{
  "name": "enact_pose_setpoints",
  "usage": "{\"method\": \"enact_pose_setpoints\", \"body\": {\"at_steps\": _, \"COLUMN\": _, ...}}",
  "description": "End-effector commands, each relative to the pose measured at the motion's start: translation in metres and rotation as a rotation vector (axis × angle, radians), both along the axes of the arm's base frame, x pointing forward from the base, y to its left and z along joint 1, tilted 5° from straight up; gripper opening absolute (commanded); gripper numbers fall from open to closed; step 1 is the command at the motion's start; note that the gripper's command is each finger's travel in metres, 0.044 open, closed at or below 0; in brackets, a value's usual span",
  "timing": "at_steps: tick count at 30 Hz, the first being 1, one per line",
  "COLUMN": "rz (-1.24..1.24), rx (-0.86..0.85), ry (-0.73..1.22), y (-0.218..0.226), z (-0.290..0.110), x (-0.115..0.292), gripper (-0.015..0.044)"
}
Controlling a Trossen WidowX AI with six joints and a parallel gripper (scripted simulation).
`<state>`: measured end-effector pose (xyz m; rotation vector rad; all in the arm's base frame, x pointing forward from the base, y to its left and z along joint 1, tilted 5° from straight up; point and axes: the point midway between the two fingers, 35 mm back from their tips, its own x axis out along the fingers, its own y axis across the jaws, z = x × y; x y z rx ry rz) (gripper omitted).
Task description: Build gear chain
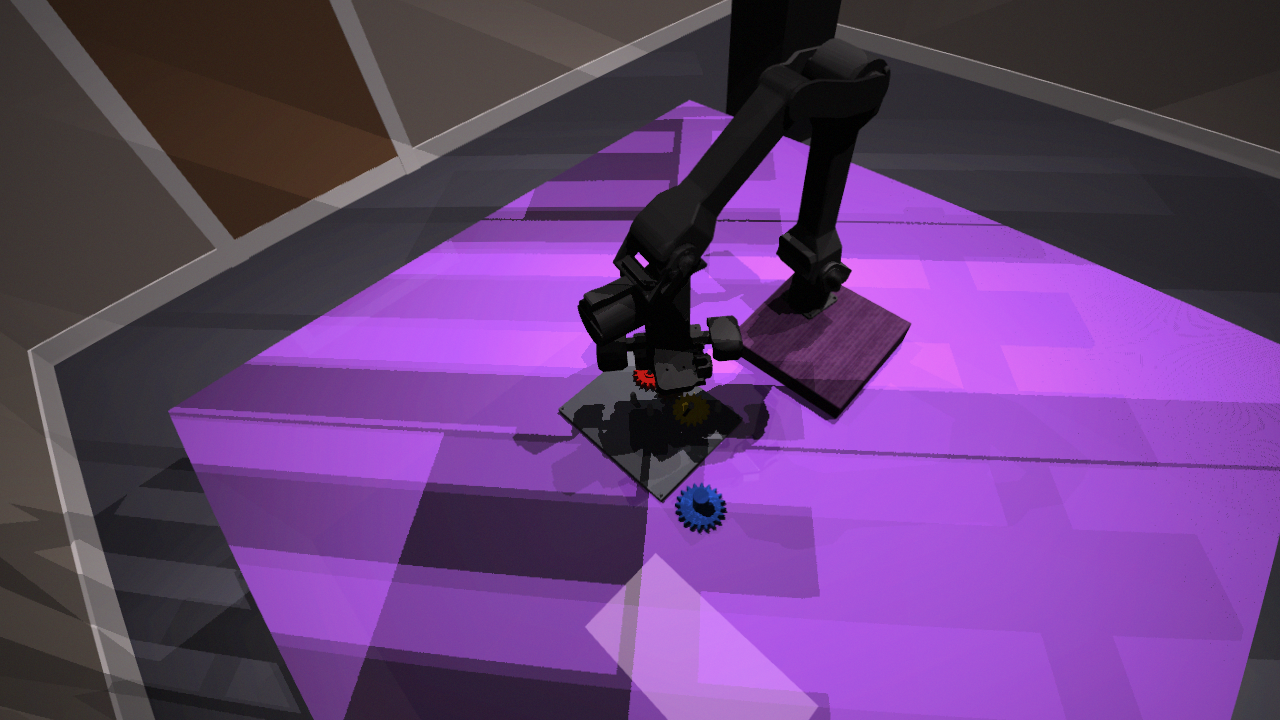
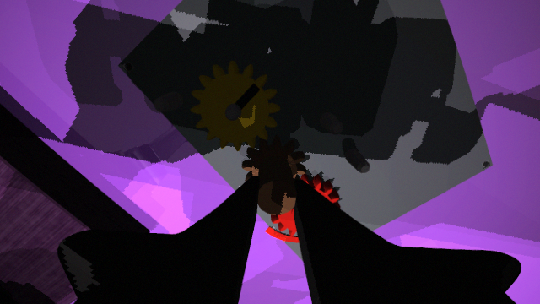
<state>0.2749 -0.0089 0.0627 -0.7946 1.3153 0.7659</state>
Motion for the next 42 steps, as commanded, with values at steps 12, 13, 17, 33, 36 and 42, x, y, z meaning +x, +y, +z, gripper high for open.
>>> {"method": "enact_pose_setpoints", "body": {"at_steps": 12, "rz": 0.150, "rx": -0.017, "ry": -0.004, "y": 0.0004, "z": -0.0021, "x": -0.0009, "gripper": 0.0000}}
{"method": "enact_pose_setpoints", "body": {"at_steps": 13, "rz": 0.178, "rx": -0.020, "ry": -0.005, "y": 0.0002, "z": -0.0022, "x": -0.0009, "gripper": 0.0000}}
{"method": "enact_pose_setpoints", "body": {"at_steps": 17, "rz": 0.293, "rx": -0.031, "ry": -0.009, "y": -0.0004, "z": -0.0026, "x": -0.0006, "gripper": 0.0000}}
{"method": "enact_pose_setpoints", "body": {"at_steps": 33, "rz": 0.369, "rx": -0.038, "ry": -0.011, "y": 0.0010, "z": -0.0039, "x": -0.0008, "gripper": 0.0000}}
{"method": "enact_pose_setpoints", "body": {"at_steps": 36, "rz": 0.288, "rx": -0.031, "ry": -0.009, "y": 0.0002, "z": -0.0043, "x": -0.0009, "gripper": 0.0000}}
{"method": "enact_pose_setpoints", "body": {"at_steps": 42, "rz": 0.126, "rx": -0.014, "ry": -0.003, "y": -0.0005, "z": -0.0046, "x": 0.0002, "gripper": 0.0000}}
